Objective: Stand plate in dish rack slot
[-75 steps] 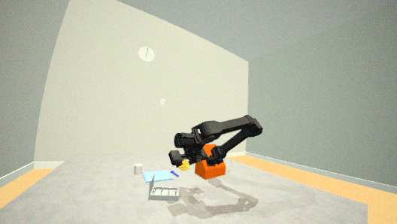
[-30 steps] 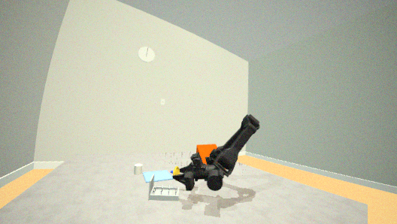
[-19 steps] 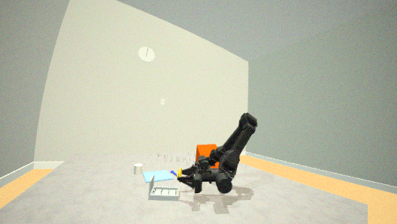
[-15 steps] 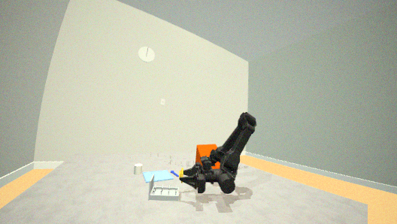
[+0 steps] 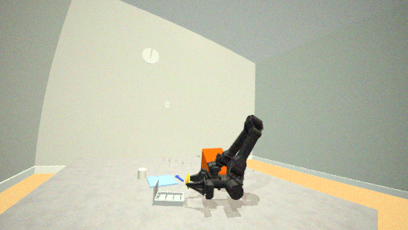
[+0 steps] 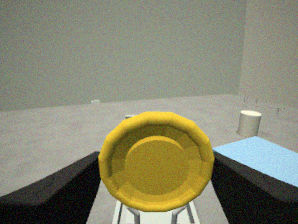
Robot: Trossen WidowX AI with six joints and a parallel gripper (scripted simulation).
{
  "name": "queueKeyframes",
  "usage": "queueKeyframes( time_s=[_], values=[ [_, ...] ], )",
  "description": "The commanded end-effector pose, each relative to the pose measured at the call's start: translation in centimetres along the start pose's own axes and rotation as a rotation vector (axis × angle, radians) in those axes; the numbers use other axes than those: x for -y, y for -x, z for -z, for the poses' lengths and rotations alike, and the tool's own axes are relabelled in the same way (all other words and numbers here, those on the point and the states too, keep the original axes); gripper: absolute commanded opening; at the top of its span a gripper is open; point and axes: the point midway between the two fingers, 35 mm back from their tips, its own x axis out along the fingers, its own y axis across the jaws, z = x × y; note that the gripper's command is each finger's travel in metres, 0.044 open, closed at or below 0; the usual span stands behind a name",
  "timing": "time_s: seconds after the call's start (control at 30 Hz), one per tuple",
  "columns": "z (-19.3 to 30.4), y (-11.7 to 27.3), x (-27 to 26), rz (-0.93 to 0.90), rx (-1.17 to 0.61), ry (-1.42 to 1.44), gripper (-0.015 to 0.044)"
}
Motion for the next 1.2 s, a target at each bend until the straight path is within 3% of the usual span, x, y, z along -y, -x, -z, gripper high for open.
queueKeyframes(
  time_s=[0.0,1.17],
  values=[
    [0.6,-0.3,0.1,0.002,0.002,0.001,0.0000],
    [4.3,-4.3,0.4,-0.004,0.001,-0.014,0.0000]
  ],
)
